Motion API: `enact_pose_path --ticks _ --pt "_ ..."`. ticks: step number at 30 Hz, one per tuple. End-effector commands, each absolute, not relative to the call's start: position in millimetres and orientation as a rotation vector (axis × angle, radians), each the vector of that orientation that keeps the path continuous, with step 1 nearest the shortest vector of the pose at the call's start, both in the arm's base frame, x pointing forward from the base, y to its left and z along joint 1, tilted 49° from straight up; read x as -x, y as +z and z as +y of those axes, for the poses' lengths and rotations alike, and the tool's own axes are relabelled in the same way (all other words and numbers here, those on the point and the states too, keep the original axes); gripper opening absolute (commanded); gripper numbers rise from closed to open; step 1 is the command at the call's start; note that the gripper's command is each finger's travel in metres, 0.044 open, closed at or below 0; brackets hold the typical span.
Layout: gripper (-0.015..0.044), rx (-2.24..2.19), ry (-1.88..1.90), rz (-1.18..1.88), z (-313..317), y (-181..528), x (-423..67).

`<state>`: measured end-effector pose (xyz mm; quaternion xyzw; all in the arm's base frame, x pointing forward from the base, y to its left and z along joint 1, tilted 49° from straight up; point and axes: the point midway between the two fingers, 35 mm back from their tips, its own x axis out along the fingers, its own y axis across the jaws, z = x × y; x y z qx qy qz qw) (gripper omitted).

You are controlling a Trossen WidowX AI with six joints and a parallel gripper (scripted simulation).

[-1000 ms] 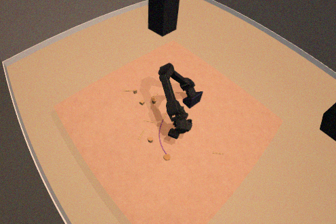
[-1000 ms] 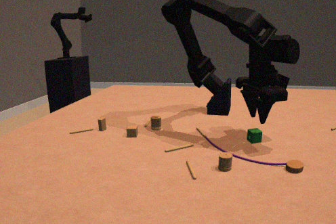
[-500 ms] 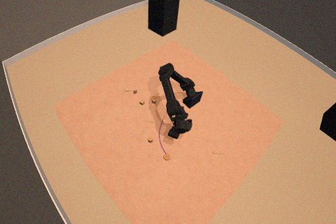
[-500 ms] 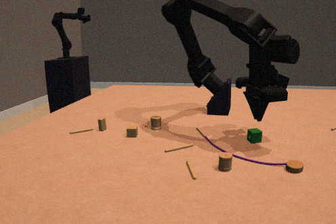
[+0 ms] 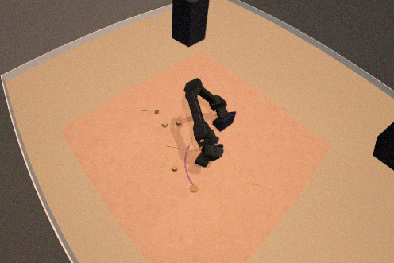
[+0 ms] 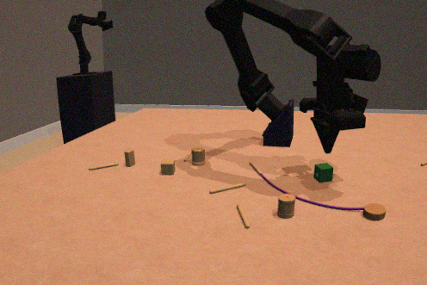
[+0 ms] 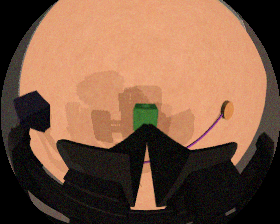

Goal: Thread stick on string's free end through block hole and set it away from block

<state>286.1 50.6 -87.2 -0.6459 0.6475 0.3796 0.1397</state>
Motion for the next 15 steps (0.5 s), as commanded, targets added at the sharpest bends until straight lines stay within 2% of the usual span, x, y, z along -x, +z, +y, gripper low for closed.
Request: enact_pose_path --ticks 1,3,12,14,15 --pt "0.0 1.866 1.097 1.871 50.6 -87.2 -286.1" --pt "0.0 1.866 1.097 1.871 50.6 -87.2 -286.1" --pt "0.0236 1.866 1.097 1.871 50.6 -87.2 -286.1" --pt "0.0244 1.866 1.097 1.871 50.6 -87.2 -286.1" --pt "0.0218 1.866 1.097 1.871 50.6 -87.2 -286.1"
